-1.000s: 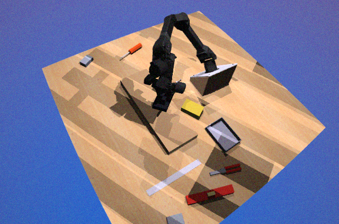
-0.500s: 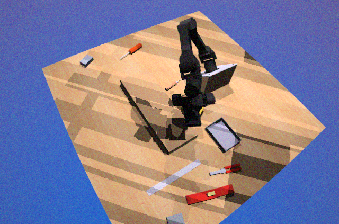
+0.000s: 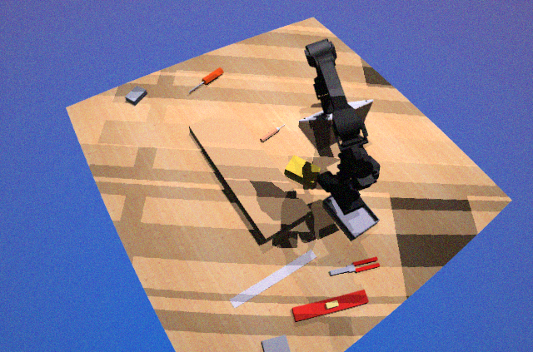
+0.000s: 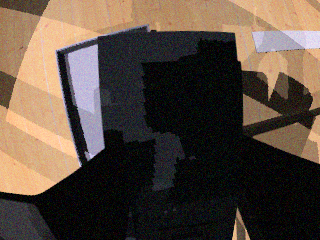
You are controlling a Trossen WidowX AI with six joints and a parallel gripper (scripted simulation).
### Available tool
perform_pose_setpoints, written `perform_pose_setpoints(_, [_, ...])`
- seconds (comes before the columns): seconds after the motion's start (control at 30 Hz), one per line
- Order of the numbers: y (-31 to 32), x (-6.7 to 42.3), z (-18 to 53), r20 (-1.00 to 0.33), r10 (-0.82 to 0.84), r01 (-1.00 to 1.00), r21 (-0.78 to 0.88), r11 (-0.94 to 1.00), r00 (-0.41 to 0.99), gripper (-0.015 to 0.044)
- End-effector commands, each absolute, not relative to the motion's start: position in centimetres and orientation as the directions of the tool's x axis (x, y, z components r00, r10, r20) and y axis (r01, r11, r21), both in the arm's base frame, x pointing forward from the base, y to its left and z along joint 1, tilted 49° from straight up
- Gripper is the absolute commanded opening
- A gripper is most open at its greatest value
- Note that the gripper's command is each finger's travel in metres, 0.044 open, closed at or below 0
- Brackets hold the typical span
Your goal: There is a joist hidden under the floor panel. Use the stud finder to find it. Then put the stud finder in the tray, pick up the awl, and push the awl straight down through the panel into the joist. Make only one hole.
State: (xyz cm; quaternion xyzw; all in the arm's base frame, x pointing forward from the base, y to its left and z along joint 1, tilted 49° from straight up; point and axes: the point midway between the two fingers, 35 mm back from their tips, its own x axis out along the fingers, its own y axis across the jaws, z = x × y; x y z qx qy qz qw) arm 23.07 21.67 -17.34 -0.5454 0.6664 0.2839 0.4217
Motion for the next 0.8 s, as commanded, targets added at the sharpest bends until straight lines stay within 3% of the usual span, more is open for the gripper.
perform_pose_setpoints(0.0, [22.6,20.6,-19.2,-0.869,-0.491,-0.982,-0.027,0.185,-0.069,0.0000])
perform_pose_setpoints(0.17, [22.8,18.0,-21.0,-0.855,-0.511,-0.991,0.027,0.133,-0.092,0.0000])
perform_pose_setpoints(0.77, [20.1,17.8,-23.8,-0.854,-0.511,-0.991,0.027,0.133,-0.092,0.0000])
